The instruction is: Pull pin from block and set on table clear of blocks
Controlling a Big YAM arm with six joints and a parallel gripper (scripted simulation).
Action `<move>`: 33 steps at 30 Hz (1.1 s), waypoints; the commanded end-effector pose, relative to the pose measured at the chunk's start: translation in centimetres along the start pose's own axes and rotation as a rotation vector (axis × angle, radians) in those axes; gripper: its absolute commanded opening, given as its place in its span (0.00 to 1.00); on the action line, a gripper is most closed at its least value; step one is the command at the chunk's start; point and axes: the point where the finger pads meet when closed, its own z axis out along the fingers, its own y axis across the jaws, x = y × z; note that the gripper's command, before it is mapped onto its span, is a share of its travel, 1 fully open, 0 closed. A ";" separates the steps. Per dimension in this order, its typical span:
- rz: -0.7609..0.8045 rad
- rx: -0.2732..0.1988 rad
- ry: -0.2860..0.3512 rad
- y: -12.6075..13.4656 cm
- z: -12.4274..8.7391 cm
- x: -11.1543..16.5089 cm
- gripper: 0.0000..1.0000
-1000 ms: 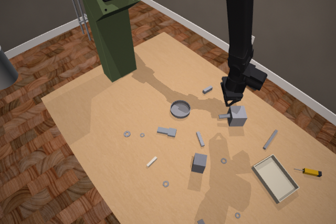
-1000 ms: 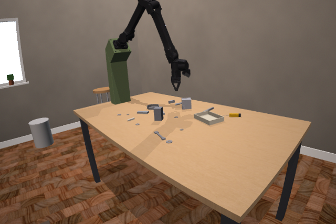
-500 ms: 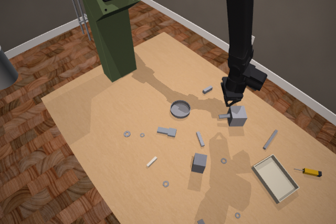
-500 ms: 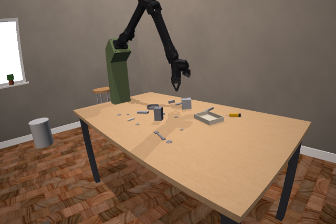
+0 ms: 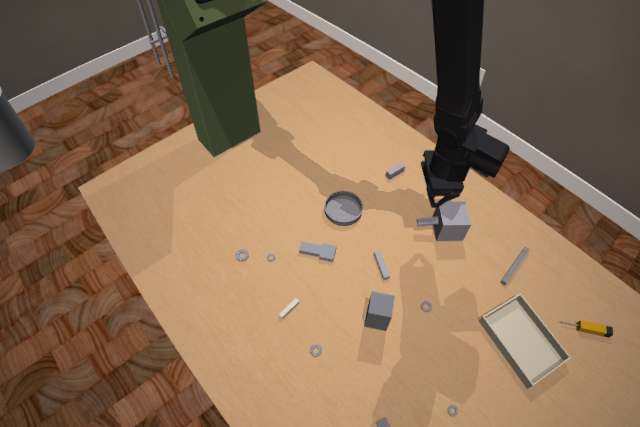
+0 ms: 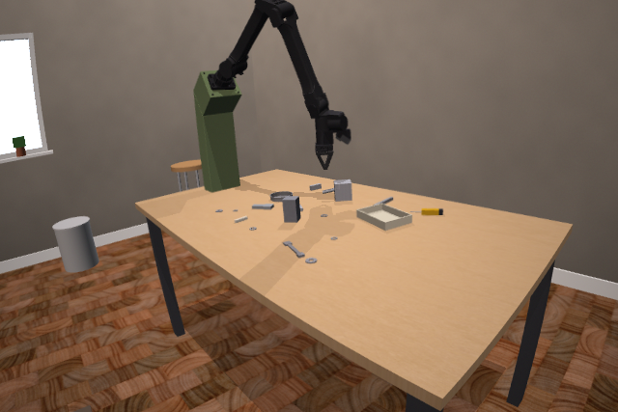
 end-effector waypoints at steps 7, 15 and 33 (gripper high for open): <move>0.022 0.011 -0.009 -0.8 1.1 -0.4 0.47; 0.023 0.011 -0.009 -0.7 3.2 -0.2 0.47; 0.015 0.013 -0.016 -0.8 3.7 -0.6 0.47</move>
